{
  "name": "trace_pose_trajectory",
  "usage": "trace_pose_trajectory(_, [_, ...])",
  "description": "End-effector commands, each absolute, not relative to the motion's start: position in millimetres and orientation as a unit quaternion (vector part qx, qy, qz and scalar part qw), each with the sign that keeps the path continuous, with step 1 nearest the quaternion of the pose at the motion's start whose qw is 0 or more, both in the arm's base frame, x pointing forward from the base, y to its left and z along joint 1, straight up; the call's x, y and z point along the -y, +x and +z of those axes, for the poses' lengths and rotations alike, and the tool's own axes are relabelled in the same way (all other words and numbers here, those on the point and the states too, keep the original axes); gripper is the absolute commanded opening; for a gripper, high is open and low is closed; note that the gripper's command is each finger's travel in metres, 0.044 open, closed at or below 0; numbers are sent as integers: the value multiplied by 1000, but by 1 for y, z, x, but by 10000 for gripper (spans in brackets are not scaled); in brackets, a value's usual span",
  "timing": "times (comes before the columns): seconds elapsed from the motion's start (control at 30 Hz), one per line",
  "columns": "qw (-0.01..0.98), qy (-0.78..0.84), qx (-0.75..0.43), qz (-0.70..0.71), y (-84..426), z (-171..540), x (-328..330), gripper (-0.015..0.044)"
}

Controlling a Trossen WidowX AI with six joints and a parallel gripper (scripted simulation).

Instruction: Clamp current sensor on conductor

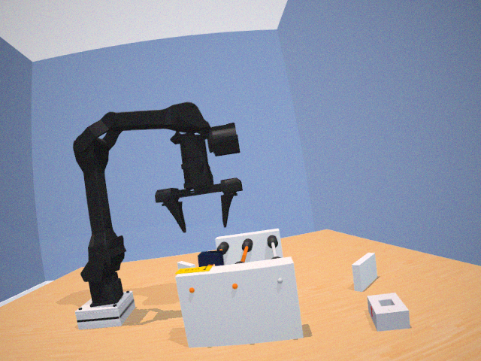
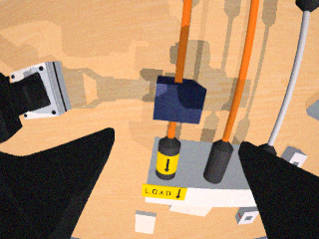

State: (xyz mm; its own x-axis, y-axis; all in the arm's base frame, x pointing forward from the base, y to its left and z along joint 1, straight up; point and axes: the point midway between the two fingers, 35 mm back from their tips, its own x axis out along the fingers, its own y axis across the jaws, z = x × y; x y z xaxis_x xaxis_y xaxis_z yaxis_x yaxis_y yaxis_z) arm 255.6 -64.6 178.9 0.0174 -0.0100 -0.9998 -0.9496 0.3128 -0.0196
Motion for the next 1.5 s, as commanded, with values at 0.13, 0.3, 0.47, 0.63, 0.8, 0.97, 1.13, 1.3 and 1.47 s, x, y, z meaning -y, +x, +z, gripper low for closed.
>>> trace_pose_trajectory(0.13, [577, -420, -570, 407, 256, 180, 64, 440])
trace_pose_trajectory(0.3, [577, -420, -570, 407, 256, 180, 64, 440])
trace_pose_trajectory(0.47, [577, -420, -570, 407, 256, 180, 64, 440])
trace_pose_trajectory(0.63, [625, -366, -567, 392, 236, 176, 77, 440])
trace_pose_trajectory(0.8, [719, -260, -545, 345, 201, 172, 92, 440])
trace_pose_trajectory(0.97, [803, -164, -501, 277, 172, 169, 99, 440])
trace_pose_trajectory(1.13, [874, -83, -438, 191, 151, 167, 102, 440])
trace_pose_trajectory(1.3, [928, -20, -361, 89, 136, 166, 104, 440])
trace_pose_trajectory(1.47, [954, 12, -300, 12, 128, 166, 108, 440])
